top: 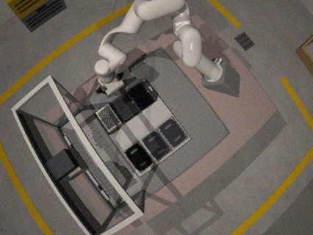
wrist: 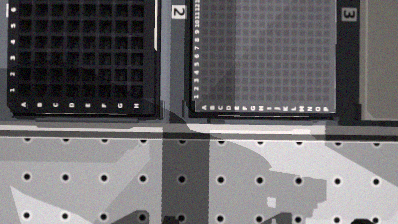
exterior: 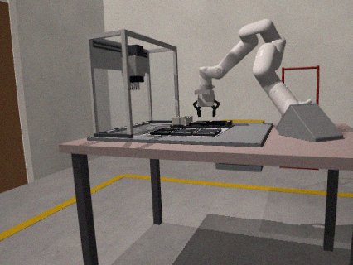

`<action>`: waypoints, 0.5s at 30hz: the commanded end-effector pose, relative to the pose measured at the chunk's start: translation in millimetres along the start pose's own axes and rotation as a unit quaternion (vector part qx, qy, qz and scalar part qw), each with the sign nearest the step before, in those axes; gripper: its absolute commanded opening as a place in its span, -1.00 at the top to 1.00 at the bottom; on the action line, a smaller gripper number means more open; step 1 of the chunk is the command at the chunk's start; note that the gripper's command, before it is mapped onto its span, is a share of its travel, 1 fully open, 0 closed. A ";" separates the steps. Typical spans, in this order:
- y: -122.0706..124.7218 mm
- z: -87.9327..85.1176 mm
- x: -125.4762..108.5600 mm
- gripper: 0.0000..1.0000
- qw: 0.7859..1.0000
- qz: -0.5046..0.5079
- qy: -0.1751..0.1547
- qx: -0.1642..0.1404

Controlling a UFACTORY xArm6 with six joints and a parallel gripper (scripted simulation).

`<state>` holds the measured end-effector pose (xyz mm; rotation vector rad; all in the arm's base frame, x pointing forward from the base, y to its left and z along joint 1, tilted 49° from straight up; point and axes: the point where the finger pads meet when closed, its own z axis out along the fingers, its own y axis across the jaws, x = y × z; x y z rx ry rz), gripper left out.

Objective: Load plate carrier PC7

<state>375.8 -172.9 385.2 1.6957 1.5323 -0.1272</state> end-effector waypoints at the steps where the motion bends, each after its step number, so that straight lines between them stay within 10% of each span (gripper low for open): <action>1: 0.8 -7.3 -0.5 -1.00 1.000 0.001 0.000 -0.001; 15: 0.8 -27.3 -0.5 -1.00 1.000 0.001 0.000 -0.001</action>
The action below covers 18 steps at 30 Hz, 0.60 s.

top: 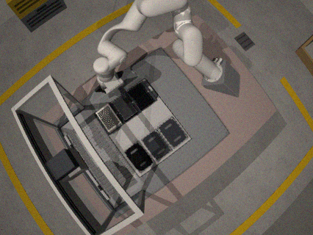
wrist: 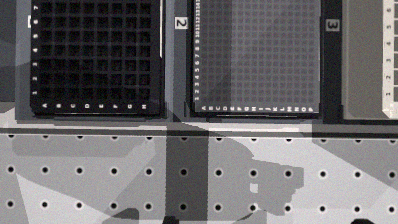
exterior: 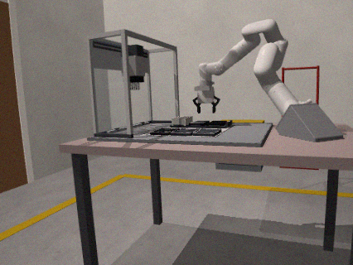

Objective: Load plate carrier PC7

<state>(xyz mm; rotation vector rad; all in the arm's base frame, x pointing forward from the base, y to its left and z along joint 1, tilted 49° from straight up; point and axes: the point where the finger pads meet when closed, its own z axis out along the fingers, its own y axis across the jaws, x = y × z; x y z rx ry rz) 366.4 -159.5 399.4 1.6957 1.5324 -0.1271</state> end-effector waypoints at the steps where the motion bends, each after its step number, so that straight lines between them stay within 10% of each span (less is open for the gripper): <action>1: 0.8 -7.3 -0.5 -1.00 1.000 0.001 0.000 -0.001; 18: 0.7 -32.3 -0.5 -1.00 1.000 0.001 0.000 -0.001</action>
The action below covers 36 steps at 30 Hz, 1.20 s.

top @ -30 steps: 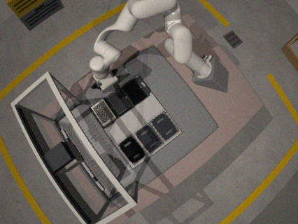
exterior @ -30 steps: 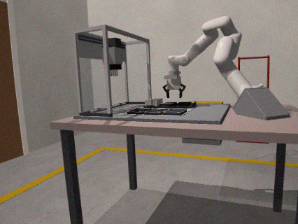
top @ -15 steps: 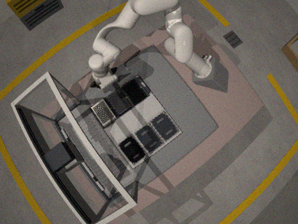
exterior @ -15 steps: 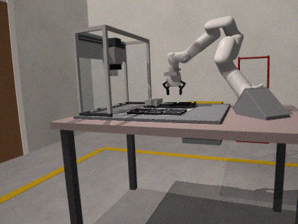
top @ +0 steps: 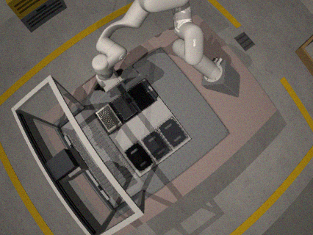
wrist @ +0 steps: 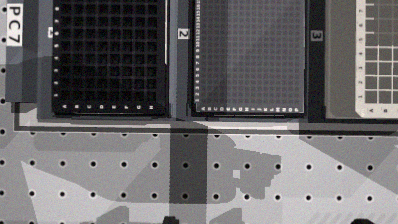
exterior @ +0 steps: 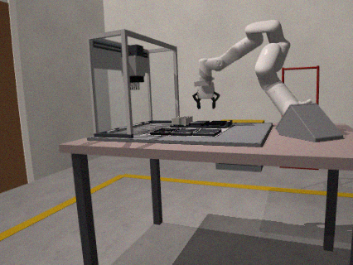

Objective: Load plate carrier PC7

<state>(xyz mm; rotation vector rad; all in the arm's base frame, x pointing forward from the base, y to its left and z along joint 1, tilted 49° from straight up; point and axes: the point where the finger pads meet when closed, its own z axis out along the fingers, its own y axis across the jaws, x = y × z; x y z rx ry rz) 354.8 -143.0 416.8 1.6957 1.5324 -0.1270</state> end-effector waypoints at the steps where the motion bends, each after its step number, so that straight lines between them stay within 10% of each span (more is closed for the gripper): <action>1: 0.7 -7.3 -0.5 -1.00 1.000 0.001 0.000 -0.001; 27: 0.7 -30.5 -0.4 -1.00 1.000 0.001 0.000 -0.001; 28: -3.5 -30.5 2.3 -0.63 1.000 0.017 0.000 -0.001; 36: -37.0 -30.3 24.2 -0.63 0.989 0.150 0.000 -0.001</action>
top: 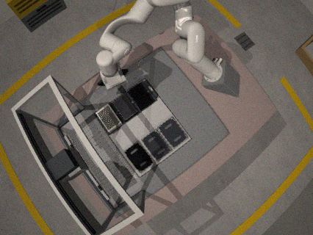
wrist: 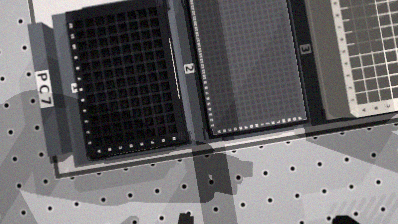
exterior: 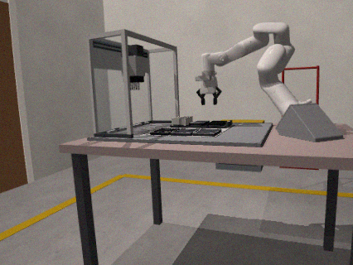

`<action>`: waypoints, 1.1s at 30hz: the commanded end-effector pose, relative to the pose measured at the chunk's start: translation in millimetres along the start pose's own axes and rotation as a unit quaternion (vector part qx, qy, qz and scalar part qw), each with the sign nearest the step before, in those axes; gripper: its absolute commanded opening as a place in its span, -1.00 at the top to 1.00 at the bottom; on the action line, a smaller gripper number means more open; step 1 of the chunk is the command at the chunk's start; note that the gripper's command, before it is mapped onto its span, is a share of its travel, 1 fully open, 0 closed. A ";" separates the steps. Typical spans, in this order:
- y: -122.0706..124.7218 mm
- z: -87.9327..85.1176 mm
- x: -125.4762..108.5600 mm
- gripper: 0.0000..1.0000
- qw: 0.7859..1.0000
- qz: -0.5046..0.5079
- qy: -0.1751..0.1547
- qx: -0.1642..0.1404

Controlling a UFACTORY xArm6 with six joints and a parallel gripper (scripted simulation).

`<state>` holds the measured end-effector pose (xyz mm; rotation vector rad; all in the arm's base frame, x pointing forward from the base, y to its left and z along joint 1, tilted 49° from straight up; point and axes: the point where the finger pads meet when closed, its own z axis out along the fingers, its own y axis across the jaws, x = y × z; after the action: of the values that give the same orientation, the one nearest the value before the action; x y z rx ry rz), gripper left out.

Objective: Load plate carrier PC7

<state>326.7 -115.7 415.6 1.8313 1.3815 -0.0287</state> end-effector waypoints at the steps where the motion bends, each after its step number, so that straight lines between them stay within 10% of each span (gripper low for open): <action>1: -20.5 -1.7 8.5 -0.63 0.997 0.078 -0.005 -0.005; 20: -89.7 -0.8 37.8 -0.63 0.947 0.322 -0.003 -0.005; 33: -149.7 -0.1 63.1 -0.63 0.855 0.518 -0.002 -0.006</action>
<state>244.4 -66.1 310.8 2.3254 0.4060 0.4623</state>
